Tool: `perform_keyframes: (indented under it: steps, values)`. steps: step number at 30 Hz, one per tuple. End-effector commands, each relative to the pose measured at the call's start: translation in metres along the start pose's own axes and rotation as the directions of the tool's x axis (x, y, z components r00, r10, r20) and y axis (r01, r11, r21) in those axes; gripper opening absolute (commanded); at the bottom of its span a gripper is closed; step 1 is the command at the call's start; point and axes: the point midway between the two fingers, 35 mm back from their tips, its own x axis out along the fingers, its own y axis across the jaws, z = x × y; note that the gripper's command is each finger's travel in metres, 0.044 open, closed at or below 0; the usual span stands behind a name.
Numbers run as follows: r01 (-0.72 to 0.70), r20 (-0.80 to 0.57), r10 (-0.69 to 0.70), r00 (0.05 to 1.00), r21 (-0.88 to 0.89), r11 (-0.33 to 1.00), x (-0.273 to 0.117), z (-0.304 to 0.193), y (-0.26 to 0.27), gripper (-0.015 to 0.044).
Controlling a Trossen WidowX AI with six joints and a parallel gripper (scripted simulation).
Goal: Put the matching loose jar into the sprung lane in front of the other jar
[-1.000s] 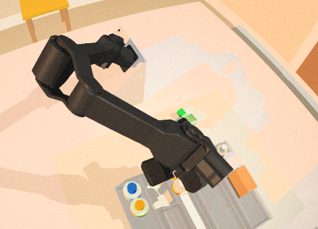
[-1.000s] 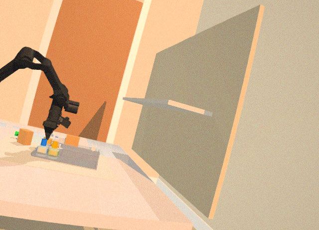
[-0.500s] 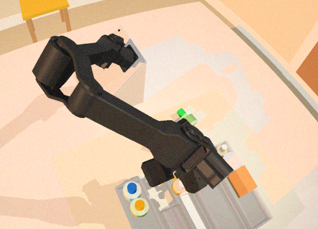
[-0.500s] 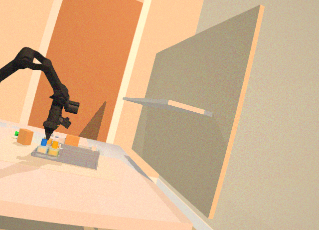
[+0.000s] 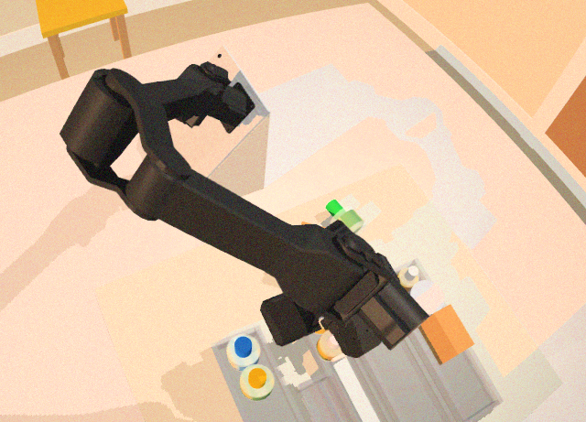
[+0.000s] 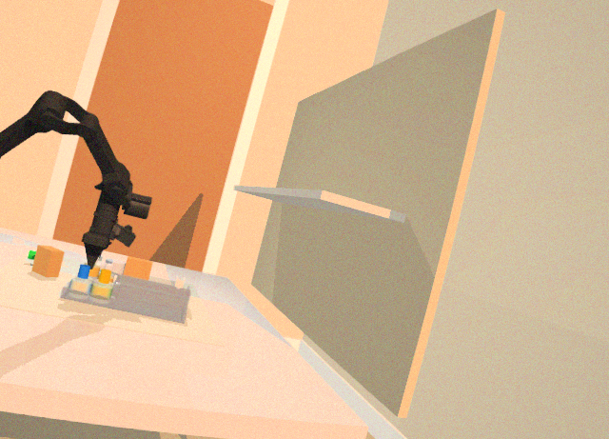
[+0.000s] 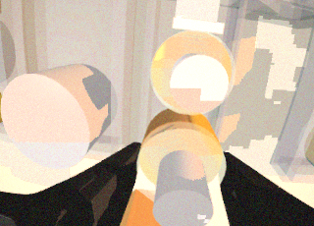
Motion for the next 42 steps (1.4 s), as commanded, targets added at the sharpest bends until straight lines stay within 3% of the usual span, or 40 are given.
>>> perform_keyframes:
  steps: [1, 42]
  values:
    - [0.004, 0.018, -0.005, 1.0, 0.012, 1.0, 0.001, 0.005, -0.001, 0.0]
    - [0.005, 0.018, -0.005, 1.0, 0.012, 1.0, 0.012, 0.004, -0.001, 0.0]
